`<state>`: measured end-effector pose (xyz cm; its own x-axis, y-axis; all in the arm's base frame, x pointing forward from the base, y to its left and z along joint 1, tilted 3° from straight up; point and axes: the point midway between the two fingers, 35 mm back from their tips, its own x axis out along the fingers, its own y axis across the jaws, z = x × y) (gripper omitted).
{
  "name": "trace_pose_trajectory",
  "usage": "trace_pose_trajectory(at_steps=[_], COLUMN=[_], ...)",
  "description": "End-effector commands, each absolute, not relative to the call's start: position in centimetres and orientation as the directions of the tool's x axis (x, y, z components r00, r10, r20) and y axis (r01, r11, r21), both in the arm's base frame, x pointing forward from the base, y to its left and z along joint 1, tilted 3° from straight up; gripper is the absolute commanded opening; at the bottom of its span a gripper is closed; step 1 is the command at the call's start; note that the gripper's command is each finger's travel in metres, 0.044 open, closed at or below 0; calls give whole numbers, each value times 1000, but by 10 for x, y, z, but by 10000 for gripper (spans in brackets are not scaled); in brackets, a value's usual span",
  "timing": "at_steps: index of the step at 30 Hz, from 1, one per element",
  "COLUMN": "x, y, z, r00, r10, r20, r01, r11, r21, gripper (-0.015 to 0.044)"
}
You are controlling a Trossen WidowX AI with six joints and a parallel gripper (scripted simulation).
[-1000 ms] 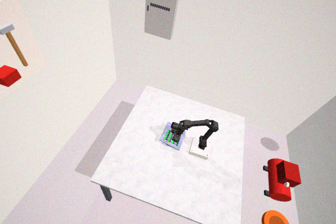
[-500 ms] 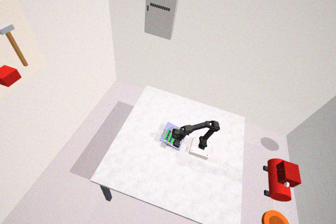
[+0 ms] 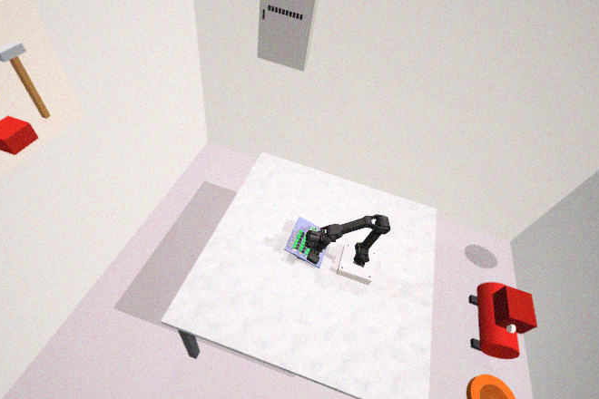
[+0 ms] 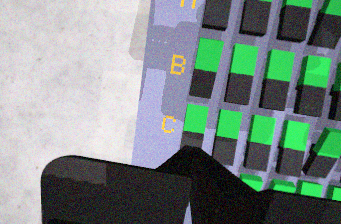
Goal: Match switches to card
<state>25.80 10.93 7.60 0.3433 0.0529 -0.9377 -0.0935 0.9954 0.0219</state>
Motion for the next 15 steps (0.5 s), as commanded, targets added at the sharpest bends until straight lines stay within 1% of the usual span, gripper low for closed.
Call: trace_pose_trajectory(at_steps=[1,15], x=[259,260], y=[109,109], z=[66,62], r00=[332,332], r10=[44,44], r20=[-942,-942], r01=[-94,-94], r11=[995,995], r21=[14,14], gripper=[0,0])
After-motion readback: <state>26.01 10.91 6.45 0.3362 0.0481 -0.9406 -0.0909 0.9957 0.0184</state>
